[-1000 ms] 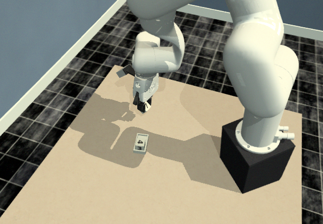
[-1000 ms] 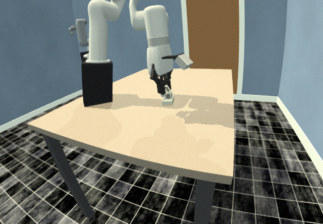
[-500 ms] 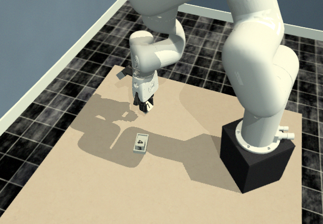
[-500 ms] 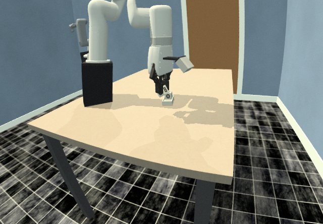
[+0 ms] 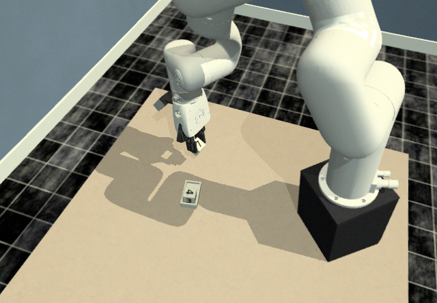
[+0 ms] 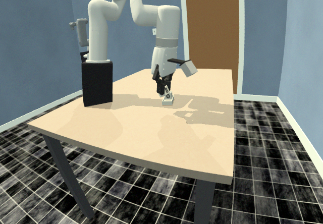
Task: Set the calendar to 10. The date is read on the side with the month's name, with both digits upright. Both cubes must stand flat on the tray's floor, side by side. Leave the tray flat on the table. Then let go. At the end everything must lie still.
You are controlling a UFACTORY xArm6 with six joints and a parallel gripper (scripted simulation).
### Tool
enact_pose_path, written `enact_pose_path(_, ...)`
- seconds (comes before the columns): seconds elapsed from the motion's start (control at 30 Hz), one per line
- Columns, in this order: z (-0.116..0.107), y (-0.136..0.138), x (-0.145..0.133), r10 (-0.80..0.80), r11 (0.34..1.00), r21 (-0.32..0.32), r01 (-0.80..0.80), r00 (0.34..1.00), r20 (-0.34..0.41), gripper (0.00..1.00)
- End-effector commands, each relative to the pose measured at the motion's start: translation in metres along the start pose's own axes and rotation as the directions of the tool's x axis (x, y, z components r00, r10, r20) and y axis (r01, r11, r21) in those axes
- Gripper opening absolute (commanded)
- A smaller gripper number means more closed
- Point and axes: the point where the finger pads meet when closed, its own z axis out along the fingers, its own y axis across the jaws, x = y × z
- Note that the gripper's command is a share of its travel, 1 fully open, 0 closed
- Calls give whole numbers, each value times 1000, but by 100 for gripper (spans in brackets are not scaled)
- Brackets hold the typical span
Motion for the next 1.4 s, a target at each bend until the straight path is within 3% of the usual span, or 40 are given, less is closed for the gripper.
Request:
enact_pose_path(0.0, -2, 2, 2, 6, 1000, -15, -4, 991, 132, 29)
enact_pose_path(0.37, -2, 4, 4, 10, 1000, -22, -6, 983, 182, 29)
enact_pose_path(0.73, -2, 4, 6, 16, 1000, -24, -6, 912, 411, 29)
enact_pose_path(1.37, -1, 4, 9, 16, 1000, -24, -6, 911, 412, 29)
